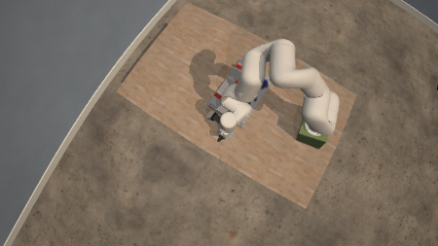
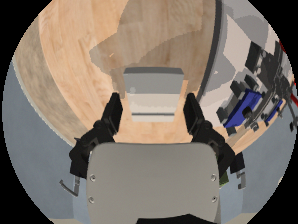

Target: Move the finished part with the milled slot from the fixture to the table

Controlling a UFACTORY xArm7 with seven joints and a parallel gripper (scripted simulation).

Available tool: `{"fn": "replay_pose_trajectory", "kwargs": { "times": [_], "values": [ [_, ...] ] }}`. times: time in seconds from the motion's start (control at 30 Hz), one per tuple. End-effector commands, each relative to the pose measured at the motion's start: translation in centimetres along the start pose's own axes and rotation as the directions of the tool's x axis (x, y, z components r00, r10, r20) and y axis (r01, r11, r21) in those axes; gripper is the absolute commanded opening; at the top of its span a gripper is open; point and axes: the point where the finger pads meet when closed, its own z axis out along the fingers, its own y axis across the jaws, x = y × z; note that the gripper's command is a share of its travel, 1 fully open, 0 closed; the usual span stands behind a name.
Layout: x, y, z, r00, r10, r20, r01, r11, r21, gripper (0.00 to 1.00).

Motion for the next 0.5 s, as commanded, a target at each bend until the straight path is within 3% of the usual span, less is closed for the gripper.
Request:
{"fn": "replay_pose_trajectory", "kwargs": {
  "times": [0.0,0.2,0.47],
  "values": [
    [0.1,-0.1,-0.3,1.000,0.000,-0.003,0.000,1.000,0.002,0.95],
    [0.1,-0.1,-1.1,1.000,0.000,-0.003,0.000,1.000,0.002,0.95],
    [0.1,-0.1,-4.0,1.000,0.000,-0.003,0.000,1.000,0.002,0.95]
  ]
}}
